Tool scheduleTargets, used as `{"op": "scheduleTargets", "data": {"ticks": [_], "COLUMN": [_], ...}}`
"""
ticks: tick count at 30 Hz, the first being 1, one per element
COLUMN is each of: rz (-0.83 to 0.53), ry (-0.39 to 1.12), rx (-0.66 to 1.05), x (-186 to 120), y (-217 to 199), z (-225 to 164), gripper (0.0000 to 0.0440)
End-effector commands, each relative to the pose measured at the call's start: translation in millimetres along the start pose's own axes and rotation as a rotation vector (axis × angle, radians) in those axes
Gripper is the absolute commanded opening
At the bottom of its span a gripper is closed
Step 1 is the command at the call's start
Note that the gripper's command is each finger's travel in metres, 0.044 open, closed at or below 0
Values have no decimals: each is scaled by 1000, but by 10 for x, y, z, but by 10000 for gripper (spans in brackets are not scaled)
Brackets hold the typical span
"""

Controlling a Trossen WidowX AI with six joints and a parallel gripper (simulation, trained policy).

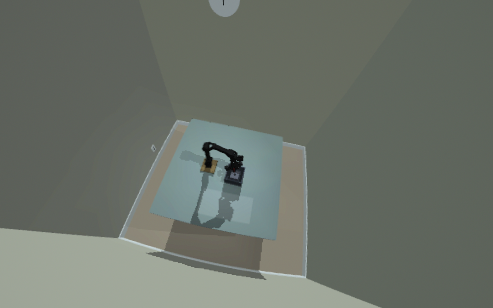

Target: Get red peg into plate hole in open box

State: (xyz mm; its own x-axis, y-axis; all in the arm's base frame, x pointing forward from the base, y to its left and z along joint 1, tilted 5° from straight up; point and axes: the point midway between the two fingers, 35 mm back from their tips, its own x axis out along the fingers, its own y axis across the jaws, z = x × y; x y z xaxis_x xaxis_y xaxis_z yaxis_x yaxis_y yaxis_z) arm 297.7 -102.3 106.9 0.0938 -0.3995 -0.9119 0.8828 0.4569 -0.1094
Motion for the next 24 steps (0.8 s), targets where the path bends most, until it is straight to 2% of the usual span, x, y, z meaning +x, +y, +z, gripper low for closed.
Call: {"op": "scheduleTargets", "data": {"ticks": [1,7,9,11,16,19,24], "rz": [20,43,46,48,56,71,105], "ry": [10,43,61,81,118,113,119], "rx": [-26,-85,-109,-132,-168,-201,-217], "x": [91,283,343,405,537,555,519], "y": [31,64,65,64,80,119,229], "z": [83,97,71,40,16,92,204], "gripper": [0,1,13,47,166,187,312]}}
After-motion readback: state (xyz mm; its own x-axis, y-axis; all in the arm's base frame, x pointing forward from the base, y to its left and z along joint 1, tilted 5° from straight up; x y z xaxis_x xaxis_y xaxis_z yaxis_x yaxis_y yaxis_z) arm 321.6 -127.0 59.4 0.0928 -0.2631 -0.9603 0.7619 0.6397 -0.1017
